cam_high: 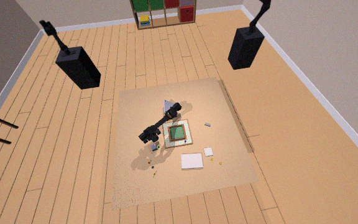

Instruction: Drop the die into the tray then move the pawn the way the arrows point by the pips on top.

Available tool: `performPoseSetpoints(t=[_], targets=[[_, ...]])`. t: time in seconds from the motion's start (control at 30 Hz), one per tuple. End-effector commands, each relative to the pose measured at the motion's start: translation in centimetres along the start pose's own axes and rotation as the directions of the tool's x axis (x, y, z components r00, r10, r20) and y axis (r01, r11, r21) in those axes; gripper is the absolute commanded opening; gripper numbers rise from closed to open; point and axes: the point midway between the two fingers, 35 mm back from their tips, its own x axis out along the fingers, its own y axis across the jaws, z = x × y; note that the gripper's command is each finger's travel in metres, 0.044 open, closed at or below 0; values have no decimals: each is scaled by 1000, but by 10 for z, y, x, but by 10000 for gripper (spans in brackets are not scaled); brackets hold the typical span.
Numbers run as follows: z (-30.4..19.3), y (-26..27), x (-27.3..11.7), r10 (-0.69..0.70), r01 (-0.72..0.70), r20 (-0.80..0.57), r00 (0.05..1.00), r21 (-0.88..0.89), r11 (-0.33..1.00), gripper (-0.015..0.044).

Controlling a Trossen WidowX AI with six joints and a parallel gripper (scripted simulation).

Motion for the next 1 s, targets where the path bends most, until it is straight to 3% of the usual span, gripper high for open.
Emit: performPoseSetpoints(t=[0.0, 0.77, 0.97], targets=[[2, -4, -15, -5, 5, 1, 1000, 8, 1000, 0], [1, -3, -98, 12, -12, -12, 1000, -4, 1000, 0], [14, 9, -100, 11, -9, -14, 1000, 127, 992, 0]])
